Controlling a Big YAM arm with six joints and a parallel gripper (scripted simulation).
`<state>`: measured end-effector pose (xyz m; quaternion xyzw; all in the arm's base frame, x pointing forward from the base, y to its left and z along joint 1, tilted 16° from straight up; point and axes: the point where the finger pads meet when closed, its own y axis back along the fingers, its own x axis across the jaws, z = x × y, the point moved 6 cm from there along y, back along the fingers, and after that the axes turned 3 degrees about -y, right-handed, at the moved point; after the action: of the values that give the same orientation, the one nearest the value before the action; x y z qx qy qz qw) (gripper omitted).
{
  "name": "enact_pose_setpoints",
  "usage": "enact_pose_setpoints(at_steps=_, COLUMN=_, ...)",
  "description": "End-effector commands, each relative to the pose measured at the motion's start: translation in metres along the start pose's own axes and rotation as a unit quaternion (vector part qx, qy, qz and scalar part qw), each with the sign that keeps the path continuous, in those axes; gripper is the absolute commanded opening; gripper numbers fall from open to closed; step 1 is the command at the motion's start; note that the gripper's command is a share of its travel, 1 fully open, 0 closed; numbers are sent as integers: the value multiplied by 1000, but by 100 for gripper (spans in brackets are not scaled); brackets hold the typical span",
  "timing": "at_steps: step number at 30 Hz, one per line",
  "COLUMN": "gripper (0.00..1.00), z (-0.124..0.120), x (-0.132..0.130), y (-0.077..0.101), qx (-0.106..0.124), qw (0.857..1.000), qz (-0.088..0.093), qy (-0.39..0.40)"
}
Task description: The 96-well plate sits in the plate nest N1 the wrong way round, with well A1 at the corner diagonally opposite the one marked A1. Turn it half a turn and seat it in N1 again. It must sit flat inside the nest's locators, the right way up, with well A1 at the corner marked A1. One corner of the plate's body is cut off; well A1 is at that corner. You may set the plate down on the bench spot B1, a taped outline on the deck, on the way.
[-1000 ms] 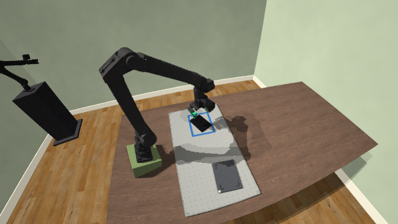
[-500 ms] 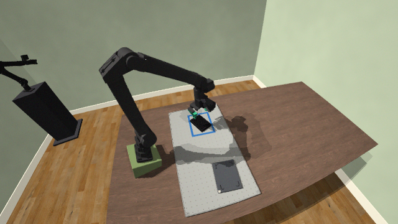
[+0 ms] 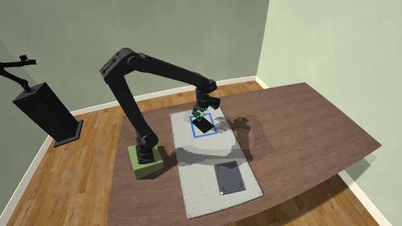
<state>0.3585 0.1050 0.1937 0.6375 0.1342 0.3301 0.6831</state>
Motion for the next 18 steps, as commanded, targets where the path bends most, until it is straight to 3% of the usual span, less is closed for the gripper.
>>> enact_pose_setpoints(at_steps=1, gripper=100, z=1, x=8, y=6, qx=-2, qw=997, qz=2, qy=78)
enact_pose_setpoints(at_steps=8, gripper=100, z=1, x=8, y=6, qx=-2, qw=984, qz=2, qy=177)
enact_pose_setpoints(at_steps=18, gripper=100, z=1, x=8, y=6, qx=-3, qw=947, qz=2, qy=322)
